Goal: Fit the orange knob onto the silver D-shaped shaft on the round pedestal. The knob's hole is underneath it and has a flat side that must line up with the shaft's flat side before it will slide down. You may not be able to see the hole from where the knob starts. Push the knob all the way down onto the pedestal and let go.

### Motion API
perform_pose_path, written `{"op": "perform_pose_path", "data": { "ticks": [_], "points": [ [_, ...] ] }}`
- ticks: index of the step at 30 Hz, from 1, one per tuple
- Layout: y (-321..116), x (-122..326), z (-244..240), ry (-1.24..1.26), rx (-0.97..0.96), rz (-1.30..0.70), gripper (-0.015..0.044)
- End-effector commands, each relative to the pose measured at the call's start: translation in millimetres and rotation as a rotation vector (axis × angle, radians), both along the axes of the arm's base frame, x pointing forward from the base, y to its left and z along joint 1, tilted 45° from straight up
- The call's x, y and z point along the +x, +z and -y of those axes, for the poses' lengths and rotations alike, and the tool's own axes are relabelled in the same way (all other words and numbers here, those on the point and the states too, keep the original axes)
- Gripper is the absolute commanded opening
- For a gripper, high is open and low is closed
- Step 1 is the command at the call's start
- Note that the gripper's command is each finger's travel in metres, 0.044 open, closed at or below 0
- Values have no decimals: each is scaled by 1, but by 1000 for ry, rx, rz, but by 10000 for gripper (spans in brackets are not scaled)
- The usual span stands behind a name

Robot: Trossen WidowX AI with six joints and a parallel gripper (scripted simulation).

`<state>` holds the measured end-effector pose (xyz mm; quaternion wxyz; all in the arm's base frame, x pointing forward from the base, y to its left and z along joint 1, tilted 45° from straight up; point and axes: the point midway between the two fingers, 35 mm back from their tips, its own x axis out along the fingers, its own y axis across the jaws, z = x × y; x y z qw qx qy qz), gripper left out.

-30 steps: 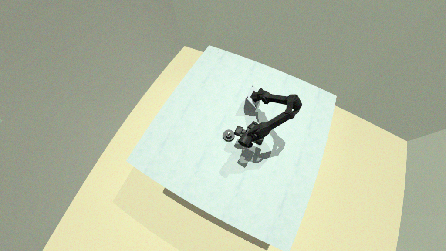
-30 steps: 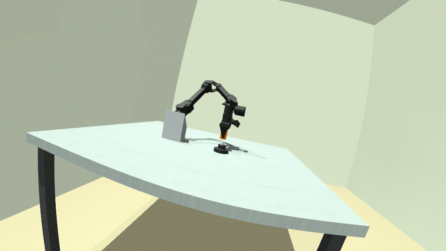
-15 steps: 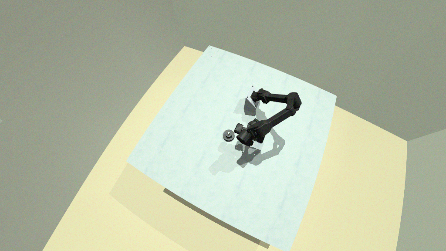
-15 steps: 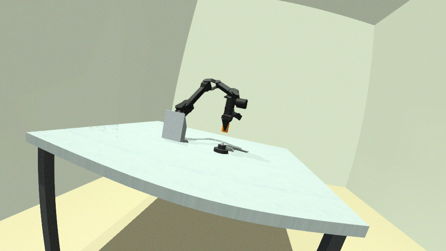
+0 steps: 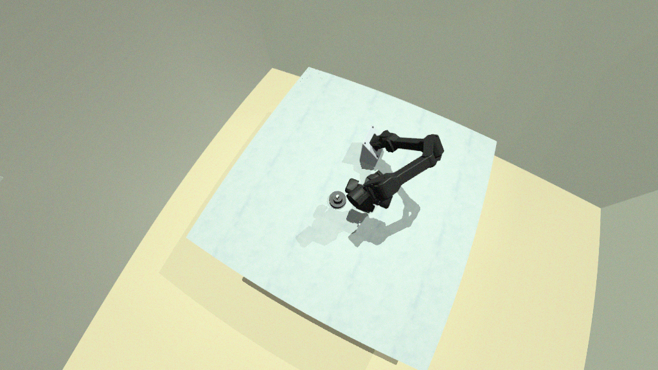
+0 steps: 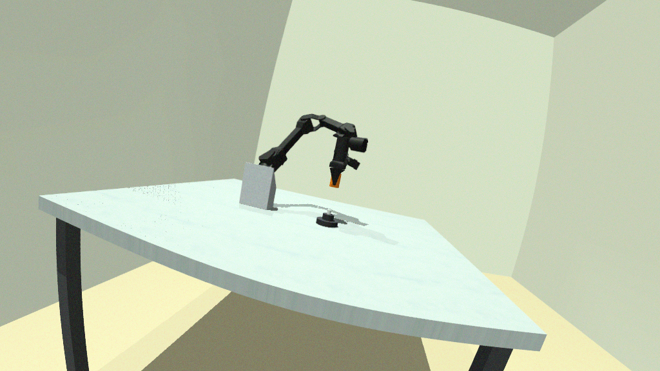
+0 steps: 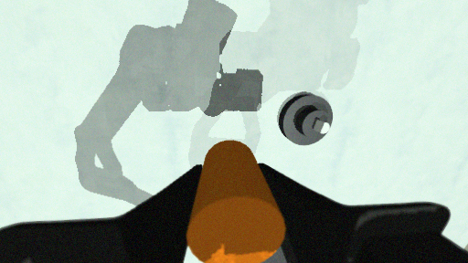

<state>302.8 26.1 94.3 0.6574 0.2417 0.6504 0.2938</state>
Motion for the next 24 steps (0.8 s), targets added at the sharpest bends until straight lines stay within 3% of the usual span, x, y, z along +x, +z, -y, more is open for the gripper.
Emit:
{"op": "perform_pose_path", "data": {
  "ticks": [1, 24],
  "points": [
    [-8, 4, 7, 2, -6, 5, 0],
    [-75, 16, 38, -3, -11, 3, 0]
  ]
}}
